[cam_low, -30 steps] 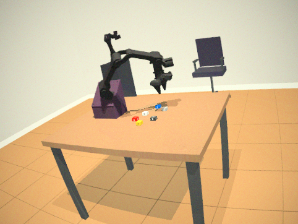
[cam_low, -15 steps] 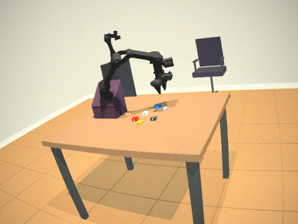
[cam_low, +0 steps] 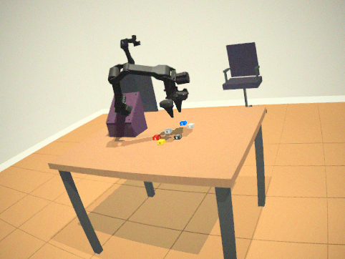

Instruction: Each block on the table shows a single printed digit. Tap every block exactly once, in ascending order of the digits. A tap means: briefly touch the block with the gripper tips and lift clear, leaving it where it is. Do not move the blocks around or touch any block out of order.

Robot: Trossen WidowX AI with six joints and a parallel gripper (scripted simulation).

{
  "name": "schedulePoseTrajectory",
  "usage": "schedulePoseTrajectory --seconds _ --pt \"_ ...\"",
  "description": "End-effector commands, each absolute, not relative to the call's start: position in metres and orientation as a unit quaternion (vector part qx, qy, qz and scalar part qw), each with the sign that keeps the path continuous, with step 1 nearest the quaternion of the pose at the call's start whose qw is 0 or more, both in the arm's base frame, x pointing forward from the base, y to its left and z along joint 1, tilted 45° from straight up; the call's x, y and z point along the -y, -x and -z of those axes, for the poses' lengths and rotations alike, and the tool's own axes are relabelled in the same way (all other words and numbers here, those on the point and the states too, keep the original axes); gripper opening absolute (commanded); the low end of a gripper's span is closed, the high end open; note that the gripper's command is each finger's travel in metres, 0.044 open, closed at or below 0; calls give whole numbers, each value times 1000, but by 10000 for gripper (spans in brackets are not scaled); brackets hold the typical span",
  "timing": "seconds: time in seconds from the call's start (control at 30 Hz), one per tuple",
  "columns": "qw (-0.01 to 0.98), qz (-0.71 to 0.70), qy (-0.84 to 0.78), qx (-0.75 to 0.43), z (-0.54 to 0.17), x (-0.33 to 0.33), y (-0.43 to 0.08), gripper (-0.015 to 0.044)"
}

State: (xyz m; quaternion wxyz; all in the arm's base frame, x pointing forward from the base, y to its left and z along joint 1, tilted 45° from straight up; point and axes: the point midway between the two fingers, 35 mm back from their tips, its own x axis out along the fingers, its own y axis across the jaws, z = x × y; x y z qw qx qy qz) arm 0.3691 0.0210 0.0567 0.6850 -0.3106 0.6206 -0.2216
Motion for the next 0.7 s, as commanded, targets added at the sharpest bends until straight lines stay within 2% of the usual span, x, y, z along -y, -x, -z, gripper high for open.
schedulePoseTrajectory --seconds 0.0,0.57,0.67 --pt "677 218 320 -626 -54 -17 -364 400" --pt "677 218 320 -626 -54 -17 -364 400" --pt "679 212 317 -628 -32 -41 -357 400"
